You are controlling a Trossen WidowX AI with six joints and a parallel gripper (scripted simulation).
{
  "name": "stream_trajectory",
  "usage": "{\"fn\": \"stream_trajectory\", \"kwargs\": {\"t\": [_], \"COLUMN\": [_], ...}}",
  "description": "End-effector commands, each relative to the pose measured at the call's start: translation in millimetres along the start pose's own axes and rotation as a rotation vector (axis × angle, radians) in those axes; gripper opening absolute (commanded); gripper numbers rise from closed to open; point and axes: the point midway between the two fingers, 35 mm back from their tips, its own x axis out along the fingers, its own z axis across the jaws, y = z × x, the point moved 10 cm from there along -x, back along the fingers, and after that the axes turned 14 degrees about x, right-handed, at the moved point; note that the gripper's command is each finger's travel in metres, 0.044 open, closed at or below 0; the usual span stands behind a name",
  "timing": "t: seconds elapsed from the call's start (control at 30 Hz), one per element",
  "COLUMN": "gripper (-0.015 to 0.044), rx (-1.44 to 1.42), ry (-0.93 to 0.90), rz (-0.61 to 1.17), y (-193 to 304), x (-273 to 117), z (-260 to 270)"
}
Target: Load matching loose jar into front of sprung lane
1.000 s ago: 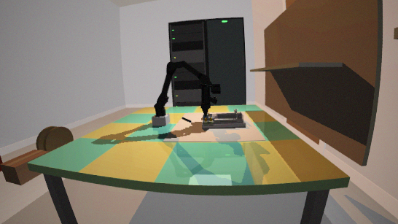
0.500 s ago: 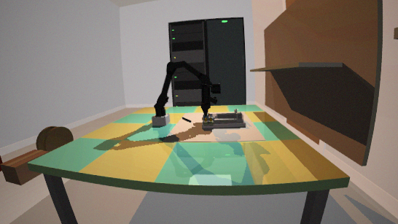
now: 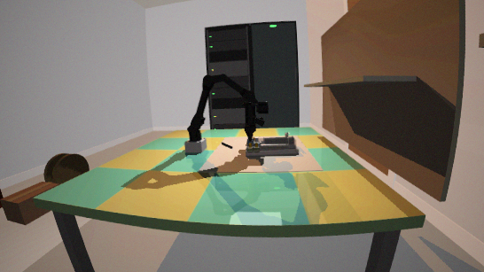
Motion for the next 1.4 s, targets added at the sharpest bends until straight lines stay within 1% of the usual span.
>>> {"fn": "stream_trajectory", "kwargs": {"t": [0.0,1.37], "gripper": [0.0000,0.0000], "rx": [0.002,0.002], "ry": [-0.004,-0.004], "rz": [-0.027,-0.027], "y": [-4.3,-8.8], "x": [-2.2,-0.9], "z": [1.2,2.3]}}
